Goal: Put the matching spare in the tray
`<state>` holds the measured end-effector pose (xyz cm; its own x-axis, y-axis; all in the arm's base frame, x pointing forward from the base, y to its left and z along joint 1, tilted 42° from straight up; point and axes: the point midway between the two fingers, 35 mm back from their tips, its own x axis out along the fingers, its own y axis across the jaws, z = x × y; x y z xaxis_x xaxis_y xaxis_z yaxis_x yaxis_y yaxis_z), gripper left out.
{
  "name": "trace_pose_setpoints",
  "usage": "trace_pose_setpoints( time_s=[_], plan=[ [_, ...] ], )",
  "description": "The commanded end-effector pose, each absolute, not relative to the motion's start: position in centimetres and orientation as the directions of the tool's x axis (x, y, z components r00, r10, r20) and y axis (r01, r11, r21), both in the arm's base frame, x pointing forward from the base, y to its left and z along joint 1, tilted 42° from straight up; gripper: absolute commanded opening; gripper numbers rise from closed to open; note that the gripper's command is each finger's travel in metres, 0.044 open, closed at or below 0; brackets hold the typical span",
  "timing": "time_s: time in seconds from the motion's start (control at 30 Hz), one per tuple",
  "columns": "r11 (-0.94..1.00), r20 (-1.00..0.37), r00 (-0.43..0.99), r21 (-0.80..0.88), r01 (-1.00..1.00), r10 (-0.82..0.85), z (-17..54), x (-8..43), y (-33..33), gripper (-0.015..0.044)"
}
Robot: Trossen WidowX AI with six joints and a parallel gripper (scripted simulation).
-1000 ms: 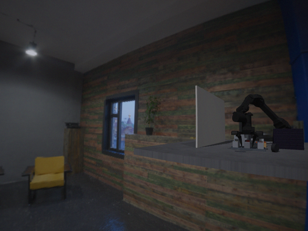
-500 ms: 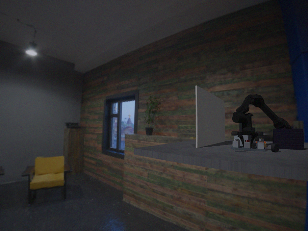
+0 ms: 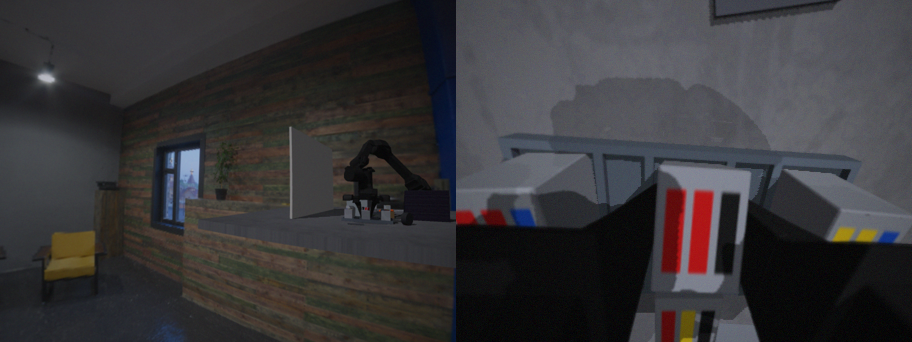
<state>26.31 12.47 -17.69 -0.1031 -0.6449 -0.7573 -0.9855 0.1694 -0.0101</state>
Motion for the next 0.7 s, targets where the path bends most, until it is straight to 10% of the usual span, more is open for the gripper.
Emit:
trace_pose_setpoints(
  time_s=[0.0,0.67],
  plan=[
    [0.17,-0.757,-0.103,-0.01,-0.985,-0.645,-17.7,26.3,12.5,0.0],
    [0.154,-0.76,-0.09,-0.013,-0.988,-0.643,-11.9,27.3,17.6,0.0]
  ],
)
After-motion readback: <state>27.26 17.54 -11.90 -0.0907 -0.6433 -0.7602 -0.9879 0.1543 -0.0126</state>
